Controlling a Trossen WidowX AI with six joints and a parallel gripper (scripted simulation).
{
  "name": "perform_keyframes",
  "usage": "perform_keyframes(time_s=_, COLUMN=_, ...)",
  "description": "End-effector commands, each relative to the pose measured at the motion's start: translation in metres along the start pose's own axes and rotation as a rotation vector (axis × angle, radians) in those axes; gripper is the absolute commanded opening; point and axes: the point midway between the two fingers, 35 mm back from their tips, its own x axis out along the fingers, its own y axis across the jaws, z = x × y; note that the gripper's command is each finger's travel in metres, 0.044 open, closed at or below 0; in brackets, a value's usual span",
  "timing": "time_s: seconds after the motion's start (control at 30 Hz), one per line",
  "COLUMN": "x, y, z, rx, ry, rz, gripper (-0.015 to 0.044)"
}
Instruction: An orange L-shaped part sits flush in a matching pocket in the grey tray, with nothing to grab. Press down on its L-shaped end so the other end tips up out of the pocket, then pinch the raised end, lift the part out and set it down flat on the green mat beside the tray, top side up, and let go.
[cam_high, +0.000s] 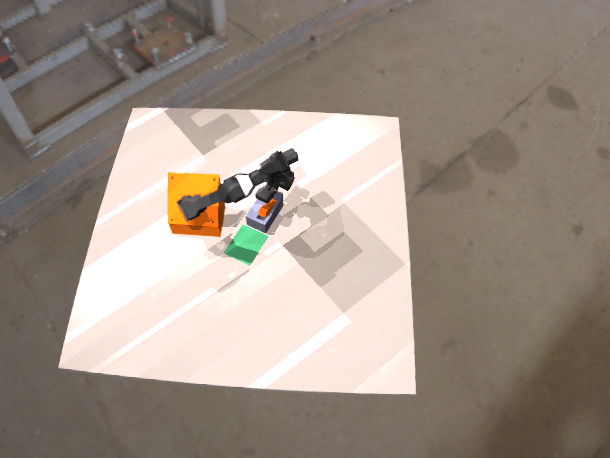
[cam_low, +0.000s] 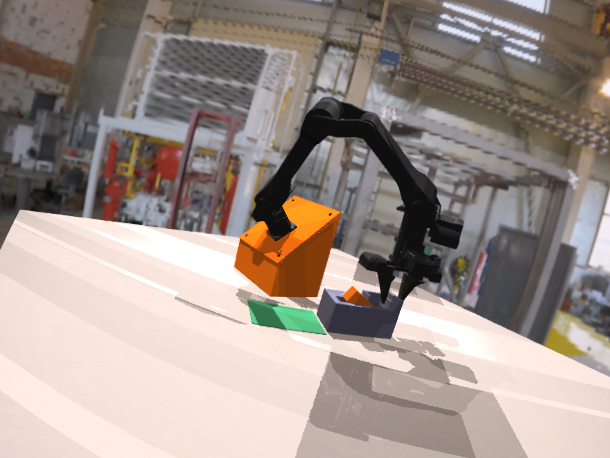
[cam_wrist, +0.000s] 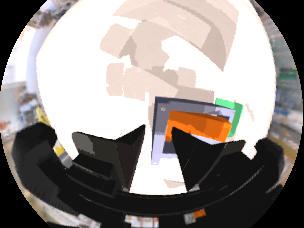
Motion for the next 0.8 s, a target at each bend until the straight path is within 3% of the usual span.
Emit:
perform_keyframes(time_s=0.0, x=0.008, y=-0.002, z=-0.002, rx=-0.010, ry=0.000, rz=-0.010, gripper=0.0180)
perform_keyframes(time_s=0.77, x=0.032, y=-0.003, z=-0.002, rx=-0.010, ry=-0.001, rz=-0.012, gripper=0.0180)
